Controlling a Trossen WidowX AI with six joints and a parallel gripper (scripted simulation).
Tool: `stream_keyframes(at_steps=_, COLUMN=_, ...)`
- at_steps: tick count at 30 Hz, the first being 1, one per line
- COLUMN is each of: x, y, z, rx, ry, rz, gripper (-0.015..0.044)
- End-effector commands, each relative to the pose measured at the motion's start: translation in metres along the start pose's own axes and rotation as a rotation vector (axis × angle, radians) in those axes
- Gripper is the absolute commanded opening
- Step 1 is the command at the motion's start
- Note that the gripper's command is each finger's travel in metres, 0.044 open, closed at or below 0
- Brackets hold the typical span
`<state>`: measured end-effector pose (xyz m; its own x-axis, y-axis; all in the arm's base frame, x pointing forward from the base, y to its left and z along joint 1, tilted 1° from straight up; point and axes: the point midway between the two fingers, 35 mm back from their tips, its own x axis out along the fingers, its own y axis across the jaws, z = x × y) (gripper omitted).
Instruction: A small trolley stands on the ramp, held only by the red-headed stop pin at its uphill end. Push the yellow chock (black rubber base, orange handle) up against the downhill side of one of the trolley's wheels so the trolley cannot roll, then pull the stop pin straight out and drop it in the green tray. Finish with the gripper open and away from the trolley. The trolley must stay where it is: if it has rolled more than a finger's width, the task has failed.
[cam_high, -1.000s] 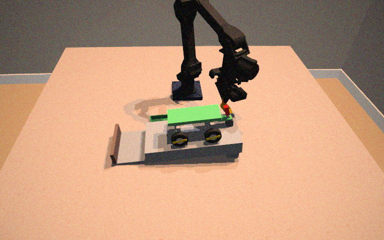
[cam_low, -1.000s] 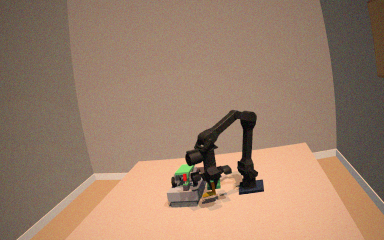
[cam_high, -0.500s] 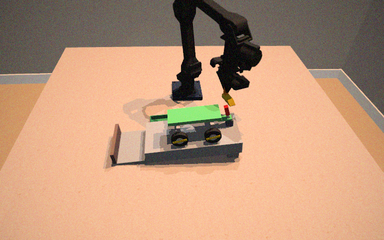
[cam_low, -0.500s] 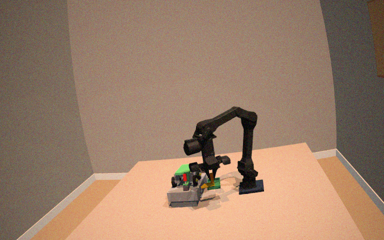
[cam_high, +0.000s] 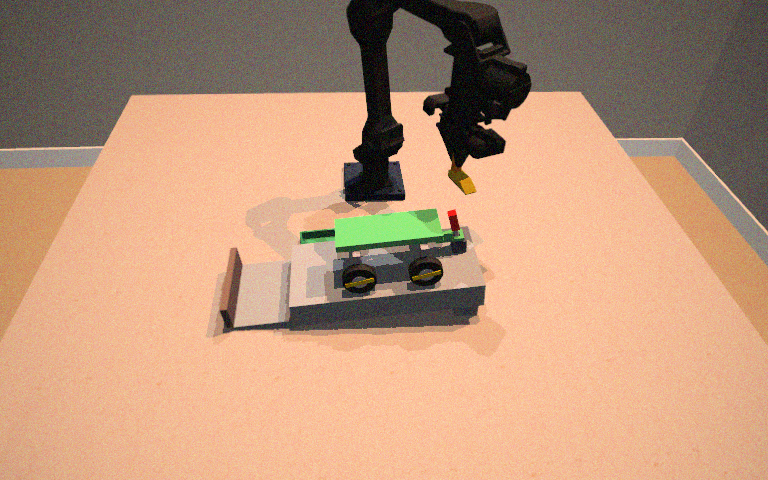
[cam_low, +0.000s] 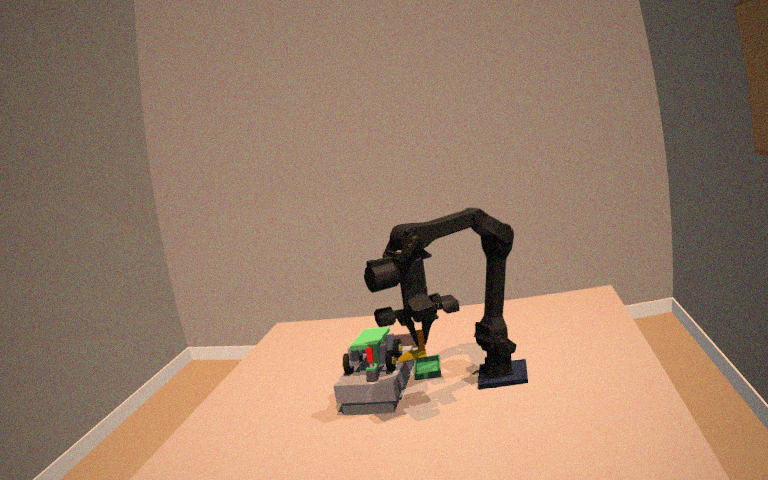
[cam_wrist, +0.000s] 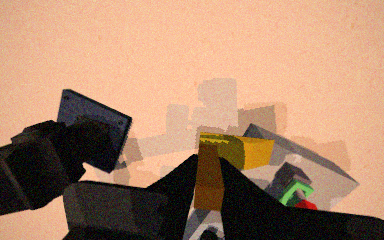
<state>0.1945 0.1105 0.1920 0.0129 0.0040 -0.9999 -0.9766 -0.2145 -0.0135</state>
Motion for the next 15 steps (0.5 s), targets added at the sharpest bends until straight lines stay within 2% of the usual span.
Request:
stream_keyframes(at_steps=1, x=-0.0003, y=-0.0004, z=0.0012, rx=0.003, ry=-0.003, rz=0.010, gripper=0.0000)
stream_keyframes(at_steps=15, x=-0.0004, y=-0.0005, z=0.0012, rx=0.420, ry=0.001, rz=0.012, gripper=0.0000)
